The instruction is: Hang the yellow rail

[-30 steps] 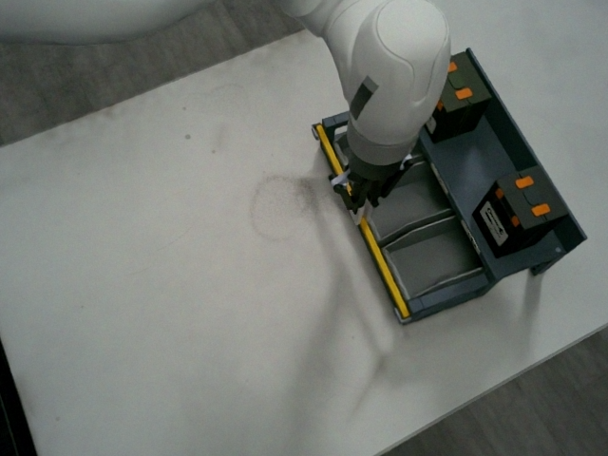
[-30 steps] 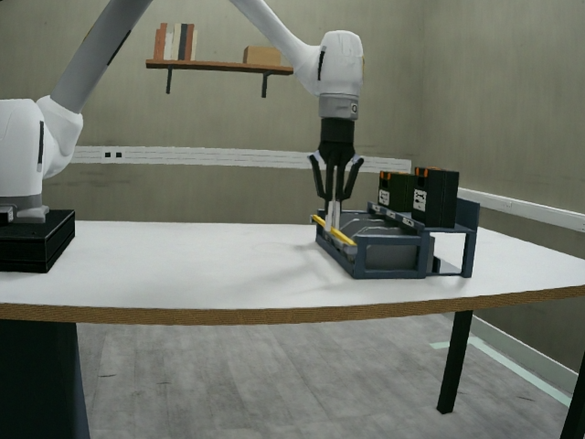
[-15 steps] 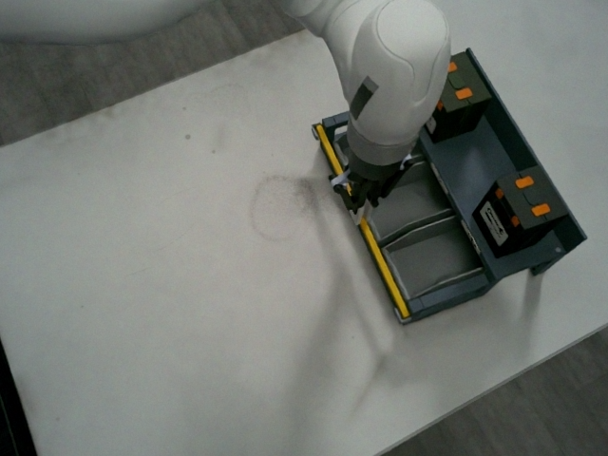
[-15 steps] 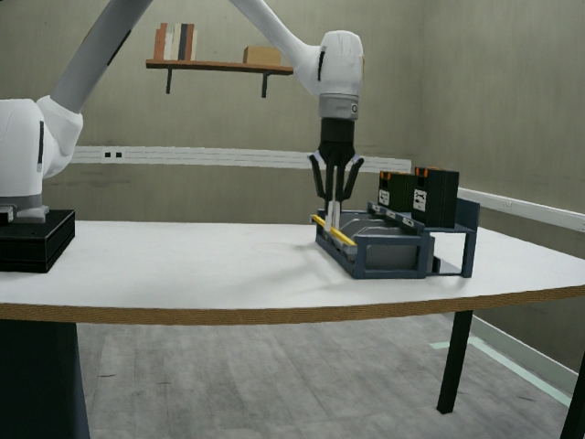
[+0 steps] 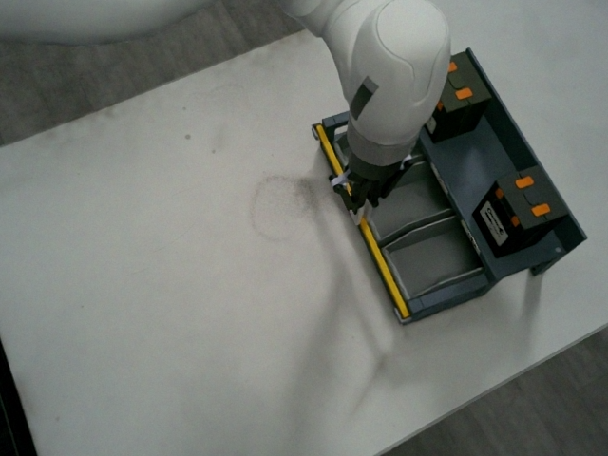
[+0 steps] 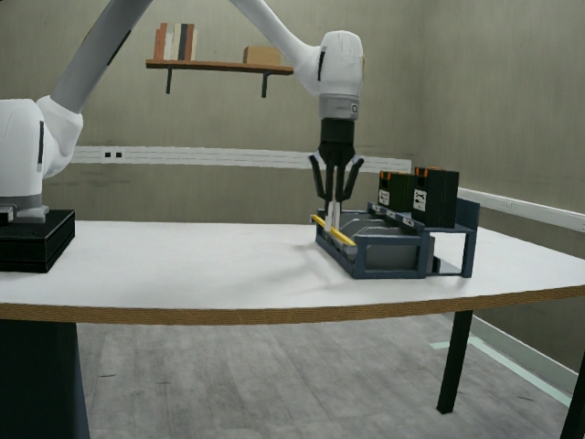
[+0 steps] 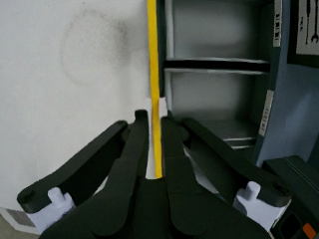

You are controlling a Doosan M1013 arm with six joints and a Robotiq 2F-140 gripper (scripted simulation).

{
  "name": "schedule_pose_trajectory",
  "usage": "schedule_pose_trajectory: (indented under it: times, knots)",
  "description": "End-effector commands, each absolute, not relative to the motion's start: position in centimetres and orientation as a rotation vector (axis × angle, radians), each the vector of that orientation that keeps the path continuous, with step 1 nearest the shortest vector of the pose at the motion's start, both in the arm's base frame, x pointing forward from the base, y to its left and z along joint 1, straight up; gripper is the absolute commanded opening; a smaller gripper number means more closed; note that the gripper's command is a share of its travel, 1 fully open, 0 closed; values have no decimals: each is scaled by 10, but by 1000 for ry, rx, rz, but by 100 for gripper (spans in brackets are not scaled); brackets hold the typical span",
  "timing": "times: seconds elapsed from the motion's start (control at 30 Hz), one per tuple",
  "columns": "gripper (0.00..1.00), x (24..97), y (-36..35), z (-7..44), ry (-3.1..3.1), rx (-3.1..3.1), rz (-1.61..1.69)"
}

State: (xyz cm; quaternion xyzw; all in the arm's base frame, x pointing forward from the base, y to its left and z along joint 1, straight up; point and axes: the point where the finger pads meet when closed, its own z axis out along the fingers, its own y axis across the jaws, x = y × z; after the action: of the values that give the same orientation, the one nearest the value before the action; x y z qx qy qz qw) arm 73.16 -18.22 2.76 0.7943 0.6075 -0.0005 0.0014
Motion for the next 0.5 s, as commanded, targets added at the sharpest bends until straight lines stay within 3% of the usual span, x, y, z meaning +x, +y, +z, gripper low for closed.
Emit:
schedule_pose_trajectory:
  times: [0.0, 0.47]
  knots:
    - [10, 732, -182, 23, 1906, 2498, 1]
    - [10, 732, -182, 22, 1906, 2497, 1]
